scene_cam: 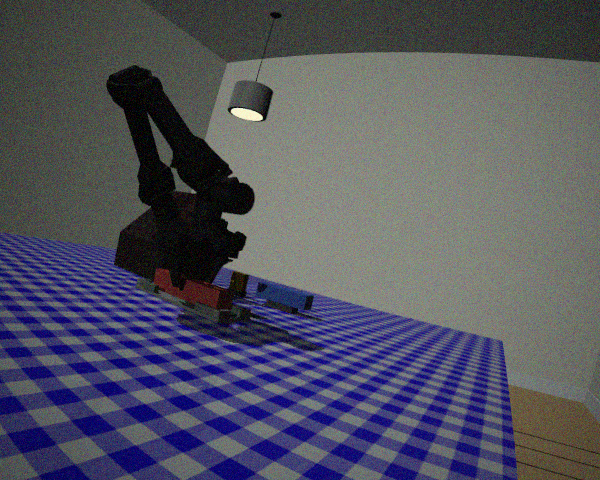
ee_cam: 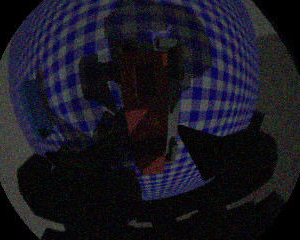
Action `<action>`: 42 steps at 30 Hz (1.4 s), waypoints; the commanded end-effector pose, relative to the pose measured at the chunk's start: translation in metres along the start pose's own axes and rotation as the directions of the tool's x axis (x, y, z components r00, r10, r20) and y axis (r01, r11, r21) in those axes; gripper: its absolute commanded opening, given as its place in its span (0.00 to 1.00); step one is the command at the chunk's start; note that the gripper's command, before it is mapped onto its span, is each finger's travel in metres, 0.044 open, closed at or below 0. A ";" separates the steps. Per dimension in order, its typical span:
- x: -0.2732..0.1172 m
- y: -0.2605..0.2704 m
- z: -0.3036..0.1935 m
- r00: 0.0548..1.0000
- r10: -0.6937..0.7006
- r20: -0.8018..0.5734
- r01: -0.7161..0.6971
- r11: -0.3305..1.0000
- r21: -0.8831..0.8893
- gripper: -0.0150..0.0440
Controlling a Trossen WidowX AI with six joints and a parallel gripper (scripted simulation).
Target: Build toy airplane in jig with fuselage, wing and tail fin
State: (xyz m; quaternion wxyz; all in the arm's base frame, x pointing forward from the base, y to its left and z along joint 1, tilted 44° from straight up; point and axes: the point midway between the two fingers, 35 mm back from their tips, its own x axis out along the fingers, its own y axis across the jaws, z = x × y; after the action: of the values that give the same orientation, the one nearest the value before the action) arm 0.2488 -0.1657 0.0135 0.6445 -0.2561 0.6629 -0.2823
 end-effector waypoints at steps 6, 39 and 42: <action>-0.068 0.003 0.006 1.000 0.015 0.001 -0.015 1.000 -0.002 1.00; -0.109 0.167 0.073 0.999 0.038 0.008 -0.038 0.997 -0.068 1.00; -0.106 0.213 0.074 0.999 0.033 0.007 -0.032 0.997 -0.065 1.00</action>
State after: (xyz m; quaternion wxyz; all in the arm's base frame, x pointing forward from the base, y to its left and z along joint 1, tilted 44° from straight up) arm 0.3305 0.0223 -0.0226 0.6449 -0.2666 0.6724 -0.2468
